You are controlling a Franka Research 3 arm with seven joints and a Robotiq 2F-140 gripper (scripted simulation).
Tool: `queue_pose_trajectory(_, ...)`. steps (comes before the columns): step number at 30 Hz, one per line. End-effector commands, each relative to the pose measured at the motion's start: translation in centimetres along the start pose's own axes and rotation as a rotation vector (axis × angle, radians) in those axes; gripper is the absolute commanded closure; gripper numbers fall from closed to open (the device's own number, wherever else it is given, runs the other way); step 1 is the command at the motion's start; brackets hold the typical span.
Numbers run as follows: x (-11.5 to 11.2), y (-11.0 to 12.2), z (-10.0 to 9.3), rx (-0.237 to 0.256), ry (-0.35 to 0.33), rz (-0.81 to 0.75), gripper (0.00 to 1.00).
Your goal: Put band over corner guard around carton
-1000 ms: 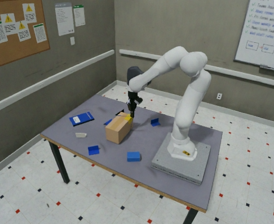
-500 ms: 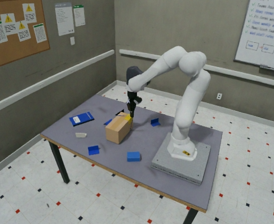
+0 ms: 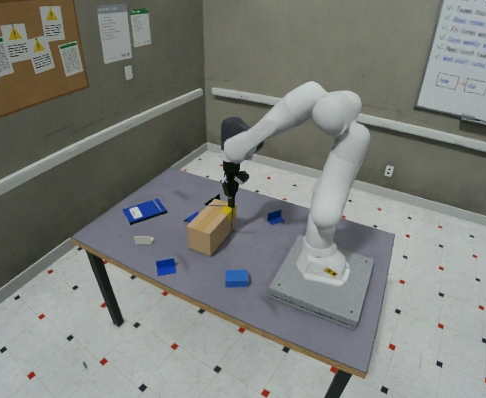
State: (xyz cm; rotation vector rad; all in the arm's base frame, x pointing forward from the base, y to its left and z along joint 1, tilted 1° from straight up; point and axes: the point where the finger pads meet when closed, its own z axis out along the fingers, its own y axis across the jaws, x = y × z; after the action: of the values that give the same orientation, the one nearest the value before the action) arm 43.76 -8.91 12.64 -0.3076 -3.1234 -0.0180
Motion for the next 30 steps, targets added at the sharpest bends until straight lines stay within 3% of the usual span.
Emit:
queue_pose_trajectory(1, -0.2, 0.03, 0.0, -0.002, 0.005, -0.007, 0.9)
queue_pose_trajectory(30, -0.81, 0.16, 0.86, -0.002, 0.005, -0.007, 0.9)
